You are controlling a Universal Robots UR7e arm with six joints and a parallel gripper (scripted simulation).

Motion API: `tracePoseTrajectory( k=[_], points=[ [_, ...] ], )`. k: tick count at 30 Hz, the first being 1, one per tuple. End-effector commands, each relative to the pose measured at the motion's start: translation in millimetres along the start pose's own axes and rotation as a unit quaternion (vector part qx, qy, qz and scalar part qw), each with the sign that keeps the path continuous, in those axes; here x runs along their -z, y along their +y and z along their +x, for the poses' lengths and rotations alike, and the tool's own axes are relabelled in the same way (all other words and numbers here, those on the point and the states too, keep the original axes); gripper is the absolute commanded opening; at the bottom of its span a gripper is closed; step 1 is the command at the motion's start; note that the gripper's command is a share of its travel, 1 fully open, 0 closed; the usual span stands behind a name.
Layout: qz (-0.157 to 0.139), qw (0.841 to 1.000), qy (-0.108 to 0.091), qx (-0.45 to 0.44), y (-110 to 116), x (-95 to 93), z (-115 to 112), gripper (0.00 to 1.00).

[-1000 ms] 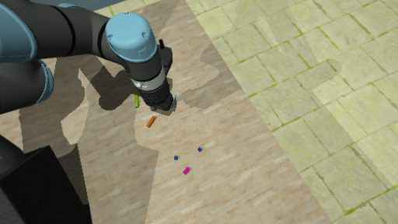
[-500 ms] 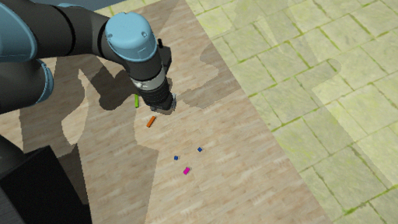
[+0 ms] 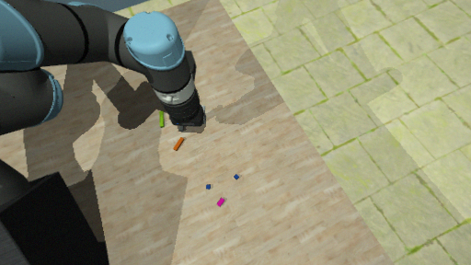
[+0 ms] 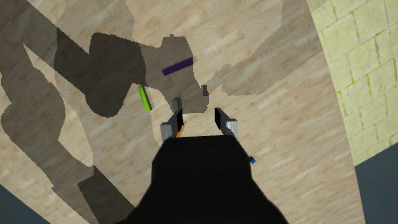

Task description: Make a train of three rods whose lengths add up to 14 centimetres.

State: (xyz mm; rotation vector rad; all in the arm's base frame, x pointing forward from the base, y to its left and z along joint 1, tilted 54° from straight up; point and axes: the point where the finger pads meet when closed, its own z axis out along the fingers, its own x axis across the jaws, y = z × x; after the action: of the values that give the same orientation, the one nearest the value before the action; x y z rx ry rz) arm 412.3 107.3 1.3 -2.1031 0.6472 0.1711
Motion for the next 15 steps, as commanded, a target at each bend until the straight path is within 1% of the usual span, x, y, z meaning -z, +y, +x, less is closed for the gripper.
tracePoseTrajectory(
  k=[1,2,4,5,7,15],
  points=[
    [0.000,0.996,0.001,0.084,-3.5,0.3,-5.4,1.00],
    [0.000,0.995,0.001,0.097,-4.0,0.3,-6.3,1.00],
    [0.000,0.995,0.001,0.097,-4.0,0.3,-6.3,1.00],
    [0.000,0.993,0.001,0.115,-4.6,0.3,-7.6,1.00],
    [0.000,0.988,0.001,0.153,-5.8,0.3,-10.2,1.00],
    [0.000,0.966,0.001,0.257,-8.4,0.3,-17.2,1.00]
  ],
)
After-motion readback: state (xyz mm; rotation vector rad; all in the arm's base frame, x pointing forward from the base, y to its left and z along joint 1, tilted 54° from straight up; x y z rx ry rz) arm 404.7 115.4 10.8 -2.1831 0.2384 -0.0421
